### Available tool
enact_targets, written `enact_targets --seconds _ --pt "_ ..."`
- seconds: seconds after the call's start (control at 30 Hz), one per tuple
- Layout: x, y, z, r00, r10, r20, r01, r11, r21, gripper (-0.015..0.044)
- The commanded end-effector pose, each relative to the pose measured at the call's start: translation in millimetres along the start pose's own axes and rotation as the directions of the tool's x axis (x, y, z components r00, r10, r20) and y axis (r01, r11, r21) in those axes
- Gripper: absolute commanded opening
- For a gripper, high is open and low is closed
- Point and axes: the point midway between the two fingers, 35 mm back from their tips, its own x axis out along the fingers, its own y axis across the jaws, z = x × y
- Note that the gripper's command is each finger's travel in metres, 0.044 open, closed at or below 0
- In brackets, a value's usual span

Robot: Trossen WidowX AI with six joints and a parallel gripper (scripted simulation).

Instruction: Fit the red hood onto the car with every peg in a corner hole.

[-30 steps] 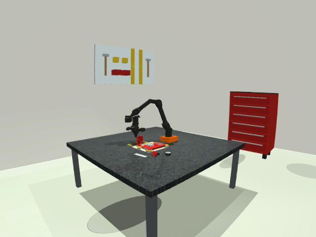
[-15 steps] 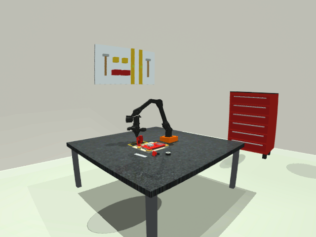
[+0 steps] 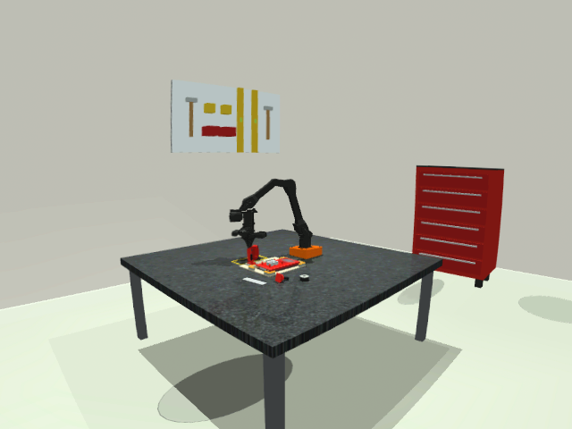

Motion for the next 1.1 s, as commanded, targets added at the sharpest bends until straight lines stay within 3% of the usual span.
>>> enact_targets --seconds 0.0,1.07 --pt "1 3 -1 1.000 -0.001 -0.004 0.001 1.000 0.003 0.0000" --pt "1 26 -1 1.000 0.001 -0.004 -0.001 1.000 0.003 0.0000"
